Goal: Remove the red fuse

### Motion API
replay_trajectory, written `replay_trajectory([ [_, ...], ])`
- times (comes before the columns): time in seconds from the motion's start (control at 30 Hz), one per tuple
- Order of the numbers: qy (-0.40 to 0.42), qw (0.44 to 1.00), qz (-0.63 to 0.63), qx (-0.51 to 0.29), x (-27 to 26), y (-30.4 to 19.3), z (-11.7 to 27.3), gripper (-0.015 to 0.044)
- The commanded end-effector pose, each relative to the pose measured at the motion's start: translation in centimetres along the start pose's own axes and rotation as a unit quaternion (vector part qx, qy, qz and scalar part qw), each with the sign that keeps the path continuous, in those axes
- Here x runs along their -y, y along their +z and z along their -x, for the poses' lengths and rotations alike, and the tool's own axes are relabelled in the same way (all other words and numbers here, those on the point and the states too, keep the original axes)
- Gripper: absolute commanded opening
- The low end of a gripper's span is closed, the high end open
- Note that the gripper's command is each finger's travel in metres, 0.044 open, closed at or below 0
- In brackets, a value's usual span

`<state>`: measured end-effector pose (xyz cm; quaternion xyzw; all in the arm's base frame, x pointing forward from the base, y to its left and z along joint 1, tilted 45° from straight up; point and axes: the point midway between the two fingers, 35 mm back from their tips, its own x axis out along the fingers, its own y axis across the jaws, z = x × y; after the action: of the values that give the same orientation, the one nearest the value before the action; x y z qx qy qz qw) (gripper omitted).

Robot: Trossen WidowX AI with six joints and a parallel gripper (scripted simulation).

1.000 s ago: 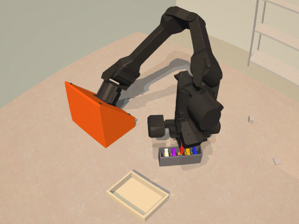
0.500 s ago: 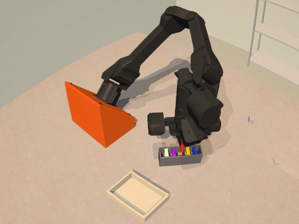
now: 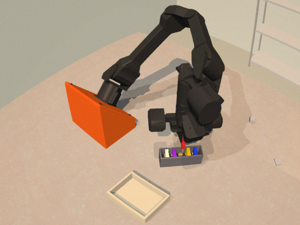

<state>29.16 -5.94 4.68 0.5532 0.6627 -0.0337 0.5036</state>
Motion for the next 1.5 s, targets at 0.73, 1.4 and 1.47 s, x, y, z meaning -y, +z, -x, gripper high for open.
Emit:
replay_trajectory([
  [0.73, -0.006, 1.0, 0.003, 0.009, 4.7, 7.0, 2.0, 0.0],
  [1.4, -0.006, 1.0, 0.005, 0.008, 12.8, 13.6, 1.7, 0.0],
  [1.47, -0.006, 1.0, 0.005, 0.008, 12.8, 13.6, 1.6, 0.0],
])
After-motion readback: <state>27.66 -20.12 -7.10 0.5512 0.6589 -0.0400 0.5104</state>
